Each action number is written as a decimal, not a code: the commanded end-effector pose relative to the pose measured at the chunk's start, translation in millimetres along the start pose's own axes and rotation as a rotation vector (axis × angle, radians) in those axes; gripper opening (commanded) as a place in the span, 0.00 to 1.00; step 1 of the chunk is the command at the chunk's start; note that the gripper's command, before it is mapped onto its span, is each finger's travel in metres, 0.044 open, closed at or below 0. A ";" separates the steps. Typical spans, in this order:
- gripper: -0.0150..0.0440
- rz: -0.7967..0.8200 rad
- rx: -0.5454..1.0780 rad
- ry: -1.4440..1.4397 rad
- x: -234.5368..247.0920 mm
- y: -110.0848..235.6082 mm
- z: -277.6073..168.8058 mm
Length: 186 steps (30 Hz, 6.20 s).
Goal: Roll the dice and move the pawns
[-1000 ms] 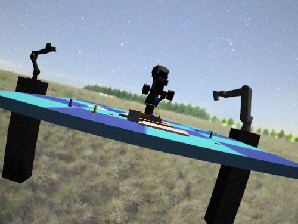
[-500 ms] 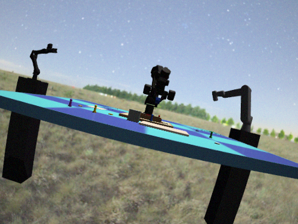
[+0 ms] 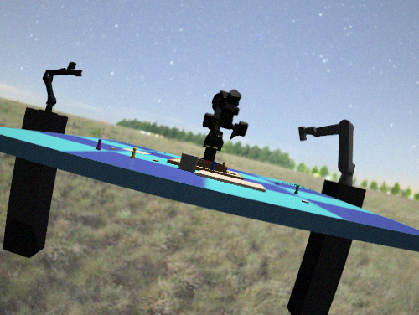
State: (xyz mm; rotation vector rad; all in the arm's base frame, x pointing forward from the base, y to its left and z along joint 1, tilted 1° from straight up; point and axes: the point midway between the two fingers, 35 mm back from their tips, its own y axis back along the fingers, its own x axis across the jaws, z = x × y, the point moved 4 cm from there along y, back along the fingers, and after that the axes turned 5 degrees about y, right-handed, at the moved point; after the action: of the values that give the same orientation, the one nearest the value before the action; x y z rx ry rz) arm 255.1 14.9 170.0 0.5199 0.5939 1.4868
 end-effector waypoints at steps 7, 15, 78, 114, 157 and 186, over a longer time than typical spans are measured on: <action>1.00 0.011 0.178 0.009 -0.7 -1.4 17.9; 1.00 0.051 0.619 0.006 -0.8 -32.7 23.2; 0.59 0.050 0.844 -0.065 51.2 7.0 -129.0; 0.25 0.050 0.844 -0.065 50.8 40.8 -81.3; 0.25 0.042 0.843 -0.062 -27.5 49.7 -68.7; 0.25 0.038 0.845 -0.060 -85.3 29.8 -121.0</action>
State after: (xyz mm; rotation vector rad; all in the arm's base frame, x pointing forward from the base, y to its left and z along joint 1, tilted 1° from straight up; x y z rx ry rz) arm 154.8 -73.1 111.4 1.2194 1.1683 1.1988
